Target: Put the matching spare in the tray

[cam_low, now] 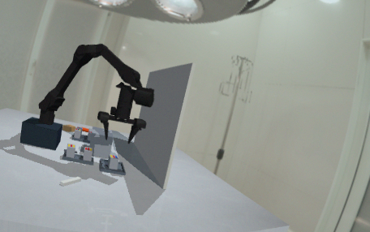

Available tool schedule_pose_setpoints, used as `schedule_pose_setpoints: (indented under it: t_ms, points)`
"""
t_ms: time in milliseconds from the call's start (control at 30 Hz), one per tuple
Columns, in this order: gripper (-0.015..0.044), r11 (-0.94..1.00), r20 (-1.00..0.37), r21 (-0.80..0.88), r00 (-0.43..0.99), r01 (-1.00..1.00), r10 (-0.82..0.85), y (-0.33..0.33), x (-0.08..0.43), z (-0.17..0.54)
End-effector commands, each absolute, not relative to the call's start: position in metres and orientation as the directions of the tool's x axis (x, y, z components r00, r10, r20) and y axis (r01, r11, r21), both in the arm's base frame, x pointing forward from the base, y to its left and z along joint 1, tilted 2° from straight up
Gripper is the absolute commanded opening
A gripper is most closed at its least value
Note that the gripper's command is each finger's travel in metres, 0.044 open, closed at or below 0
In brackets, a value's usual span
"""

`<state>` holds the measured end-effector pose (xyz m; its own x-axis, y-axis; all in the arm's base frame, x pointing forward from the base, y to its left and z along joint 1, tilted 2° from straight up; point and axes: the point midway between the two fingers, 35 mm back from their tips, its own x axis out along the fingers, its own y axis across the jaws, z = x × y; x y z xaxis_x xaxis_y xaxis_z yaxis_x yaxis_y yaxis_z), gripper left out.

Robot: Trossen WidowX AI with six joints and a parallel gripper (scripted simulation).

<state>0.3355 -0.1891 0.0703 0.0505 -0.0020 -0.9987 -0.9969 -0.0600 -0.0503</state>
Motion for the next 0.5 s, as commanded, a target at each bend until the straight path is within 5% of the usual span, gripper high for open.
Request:
schedule_pose_setpoints:
  t_ms: [0,467]
  points:
    - [0.044,-0.062,-0.999,-0.049,0.049,-0.997,0.003,-0.1868,0.3312,0.0926]
    - [0.044,-0.06,-0.998,-0.067,0.067,-0.996,-0.012,-0.1891,0.3347,0.0918]
